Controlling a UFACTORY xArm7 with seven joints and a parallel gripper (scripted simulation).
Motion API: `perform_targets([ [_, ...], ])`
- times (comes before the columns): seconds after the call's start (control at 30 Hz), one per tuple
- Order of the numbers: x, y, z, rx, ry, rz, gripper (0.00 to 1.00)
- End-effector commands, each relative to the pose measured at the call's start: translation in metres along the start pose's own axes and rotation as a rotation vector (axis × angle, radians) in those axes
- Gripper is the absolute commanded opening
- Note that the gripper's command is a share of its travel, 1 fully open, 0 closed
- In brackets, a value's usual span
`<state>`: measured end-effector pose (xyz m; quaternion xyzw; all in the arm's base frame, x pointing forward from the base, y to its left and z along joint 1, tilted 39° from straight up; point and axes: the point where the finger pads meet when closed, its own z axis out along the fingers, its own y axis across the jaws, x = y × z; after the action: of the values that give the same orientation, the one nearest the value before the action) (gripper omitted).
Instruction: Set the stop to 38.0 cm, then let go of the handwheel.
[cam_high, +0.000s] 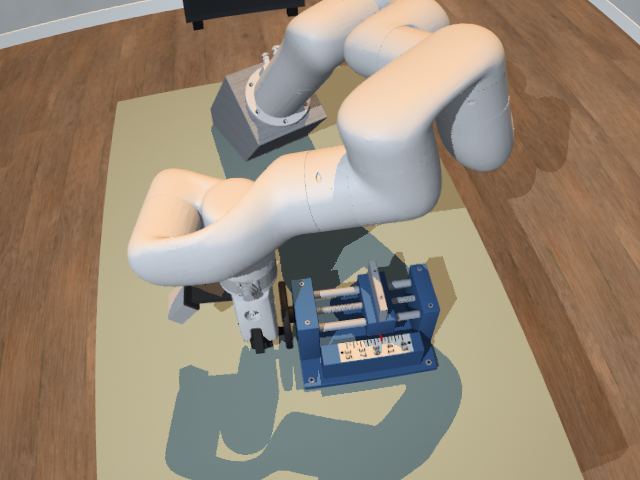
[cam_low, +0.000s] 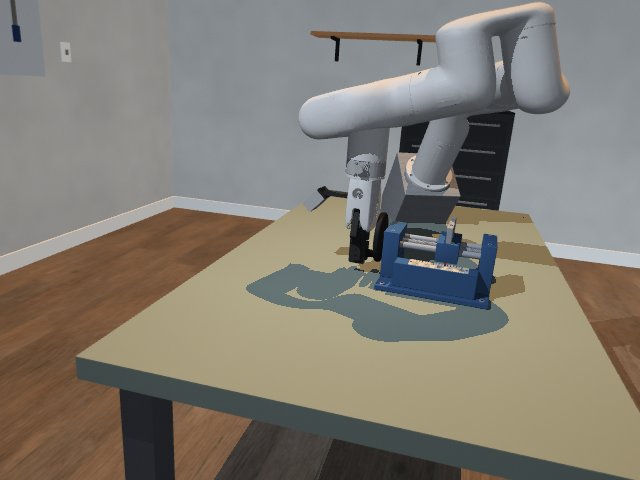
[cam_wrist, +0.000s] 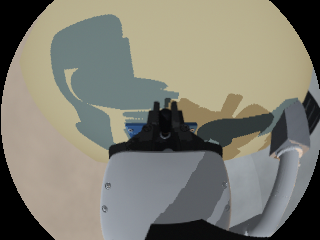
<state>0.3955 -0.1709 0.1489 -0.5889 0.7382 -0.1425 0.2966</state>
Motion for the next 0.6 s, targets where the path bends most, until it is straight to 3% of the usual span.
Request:
perform_targets([
  [0.0, 0.0007, -0.0030, -0.0016, 0.003, 0.001, 0.001, 0.06],
  [0.57, 0.0007, -0.0099, -0.0037, 0.003, 0.001, 0.001, 0.06],
])
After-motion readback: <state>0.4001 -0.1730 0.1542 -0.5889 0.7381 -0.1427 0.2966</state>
